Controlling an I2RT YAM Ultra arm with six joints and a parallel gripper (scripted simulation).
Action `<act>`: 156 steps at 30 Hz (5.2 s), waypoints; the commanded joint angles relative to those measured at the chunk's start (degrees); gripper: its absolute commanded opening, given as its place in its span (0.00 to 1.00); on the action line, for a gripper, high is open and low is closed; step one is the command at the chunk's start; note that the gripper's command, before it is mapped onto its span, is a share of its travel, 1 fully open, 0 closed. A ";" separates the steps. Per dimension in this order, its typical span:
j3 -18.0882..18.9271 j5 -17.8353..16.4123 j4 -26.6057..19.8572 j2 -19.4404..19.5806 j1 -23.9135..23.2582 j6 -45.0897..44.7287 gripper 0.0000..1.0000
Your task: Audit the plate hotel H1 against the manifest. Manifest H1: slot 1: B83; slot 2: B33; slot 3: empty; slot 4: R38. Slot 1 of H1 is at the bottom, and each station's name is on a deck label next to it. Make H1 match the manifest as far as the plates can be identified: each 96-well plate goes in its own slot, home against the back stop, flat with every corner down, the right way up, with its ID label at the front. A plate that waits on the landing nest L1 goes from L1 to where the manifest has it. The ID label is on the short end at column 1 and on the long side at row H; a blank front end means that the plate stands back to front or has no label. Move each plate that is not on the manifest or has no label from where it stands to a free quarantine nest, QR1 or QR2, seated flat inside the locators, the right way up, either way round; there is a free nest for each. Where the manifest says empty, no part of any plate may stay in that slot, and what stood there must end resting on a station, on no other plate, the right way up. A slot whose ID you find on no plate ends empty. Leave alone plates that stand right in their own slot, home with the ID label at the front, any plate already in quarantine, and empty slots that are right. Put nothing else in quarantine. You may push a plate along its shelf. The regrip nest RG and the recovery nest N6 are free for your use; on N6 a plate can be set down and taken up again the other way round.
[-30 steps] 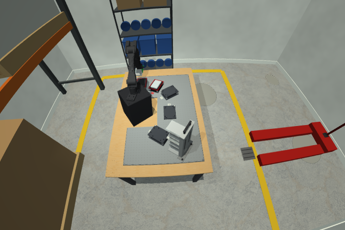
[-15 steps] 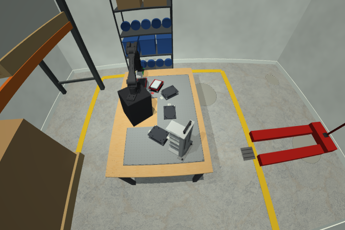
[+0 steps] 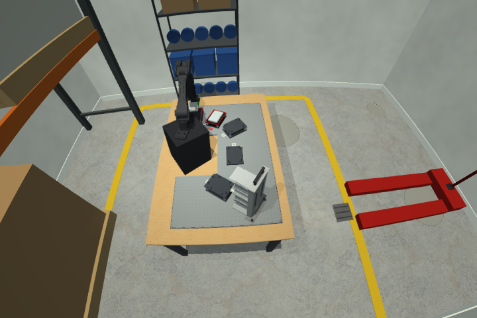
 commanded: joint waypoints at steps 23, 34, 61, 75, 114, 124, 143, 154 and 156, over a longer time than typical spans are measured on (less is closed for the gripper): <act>-0.70 -0.04 3.77 0.92 -0.58 -0.40 0.86; -1.06 -0.04 4.05 0.76 -0.63 -0.42 0.86; -0.37 -0.05 6.25 3.42 -0.74 -0.57 0.86; 1.25 -0.06 7.44 5.72 -0.71 -0.67 0.86; 3.36 -0.09 9.00 7.90 -0.90 -0.91 0.86; 3.89 -0.10 10.18 11.08 -1.13 -0.97 0.86; 4.79 -0.11 11.31 12.44 -1.21 -1.10 0.86; 5.35 -0.12 11.86 13.68 -1.52 -1.18 0.86; 5.43 -0.12 12.01 14.59 -1.45 -1.19 0.86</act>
